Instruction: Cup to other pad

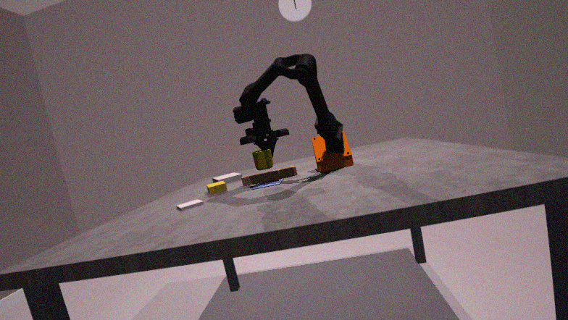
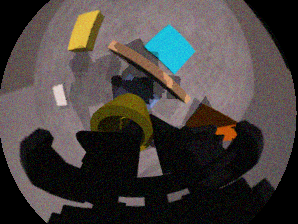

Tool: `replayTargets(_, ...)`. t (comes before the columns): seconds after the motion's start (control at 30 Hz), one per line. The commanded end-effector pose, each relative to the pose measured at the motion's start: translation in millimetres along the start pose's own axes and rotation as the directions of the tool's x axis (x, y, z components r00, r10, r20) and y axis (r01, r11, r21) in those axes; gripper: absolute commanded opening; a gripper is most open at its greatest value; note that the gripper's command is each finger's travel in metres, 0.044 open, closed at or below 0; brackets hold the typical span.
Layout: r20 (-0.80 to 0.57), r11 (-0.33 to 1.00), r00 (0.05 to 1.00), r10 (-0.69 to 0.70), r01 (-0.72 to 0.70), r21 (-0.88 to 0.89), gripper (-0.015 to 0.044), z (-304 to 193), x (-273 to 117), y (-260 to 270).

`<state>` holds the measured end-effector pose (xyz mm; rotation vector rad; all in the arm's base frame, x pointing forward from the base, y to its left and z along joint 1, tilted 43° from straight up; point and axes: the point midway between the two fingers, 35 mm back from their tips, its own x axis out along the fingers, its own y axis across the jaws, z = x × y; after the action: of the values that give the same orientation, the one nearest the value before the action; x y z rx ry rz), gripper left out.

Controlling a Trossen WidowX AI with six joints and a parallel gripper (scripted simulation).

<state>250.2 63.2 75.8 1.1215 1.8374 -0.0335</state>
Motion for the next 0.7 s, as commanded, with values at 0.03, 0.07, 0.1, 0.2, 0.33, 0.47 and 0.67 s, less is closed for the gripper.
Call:
replayTargets(0.03, 0.005, 1.000, 1.000, -0.004, 0.004, -0.006, 0.0000, 10.3, -0.6, -6.9)
replayTargets(0.07, 0.005, 1.000, 1.000, -0.004, 0.004, -0.006, 0.0000, 12.4, -0.7, -8.3)
replayTargets(0.1, 0.006, 1.000, 1.000, -0.005, 0.005, -0.007, 0.0000, 14.5, -0.8, -9.8)
replayTargets(0.2, 0.006, 1.000, 1.000, -0.005, 0.005, -0.008, 0.0000, 20.6, -1.0, -14.0)
replayTargets(0.33, 0.007, 1.000, 1.000, -0.006, 0.006, -0.009, 0.0000, 28.7, -1.3, -19.8)
replayTargets(0.47, 0.008, 1.000, 1.000, -0.006, 0.006, -0.009, 0.0000, 36.7, -1.6, -25.5)
replayTargets(0.67, 0.008, 1.000, 1.000, -0.007, 0.007, -0.010, 0.0000, 48.5, -2.0, -34.2)
